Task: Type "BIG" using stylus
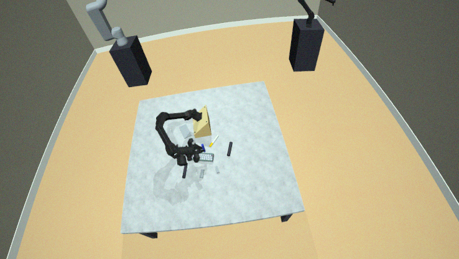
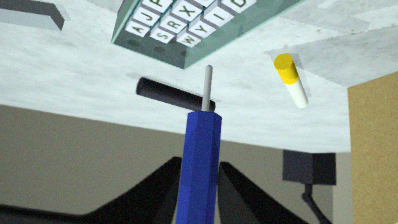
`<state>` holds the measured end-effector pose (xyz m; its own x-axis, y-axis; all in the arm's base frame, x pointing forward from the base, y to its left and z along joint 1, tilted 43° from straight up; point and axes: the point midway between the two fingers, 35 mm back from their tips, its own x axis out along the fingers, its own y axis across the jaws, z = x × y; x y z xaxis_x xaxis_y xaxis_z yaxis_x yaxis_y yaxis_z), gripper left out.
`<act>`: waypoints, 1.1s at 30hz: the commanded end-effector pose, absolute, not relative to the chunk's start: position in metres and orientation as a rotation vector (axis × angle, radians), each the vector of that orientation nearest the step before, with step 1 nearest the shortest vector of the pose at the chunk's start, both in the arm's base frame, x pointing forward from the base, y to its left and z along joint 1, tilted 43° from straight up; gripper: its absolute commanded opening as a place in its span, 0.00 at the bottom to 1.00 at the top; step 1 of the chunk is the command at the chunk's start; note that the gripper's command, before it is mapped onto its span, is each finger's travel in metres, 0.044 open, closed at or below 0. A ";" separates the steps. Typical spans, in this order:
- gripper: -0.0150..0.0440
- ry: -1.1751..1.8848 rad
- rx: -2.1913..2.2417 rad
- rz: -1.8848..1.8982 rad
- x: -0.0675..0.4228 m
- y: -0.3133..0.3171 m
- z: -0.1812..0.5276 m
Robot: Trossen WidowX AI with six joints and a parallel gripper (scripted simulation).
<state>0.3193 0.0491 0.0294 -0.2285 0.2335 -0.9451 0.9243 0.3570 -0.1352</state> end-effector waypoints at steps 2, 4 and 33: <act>0.37 1.693 1.040 -0.934 0.319 0.049 0.029; 0.35 1.693 1.040 -0.934 0.319 0.049 0.029; 0.39 1.692 1.045 -0.944 0.311 -0.003 0.048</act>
<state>0.3115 -0.0009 0.0505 -0.2303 0.2357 -0.9441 0.9280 0.3452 -0.1402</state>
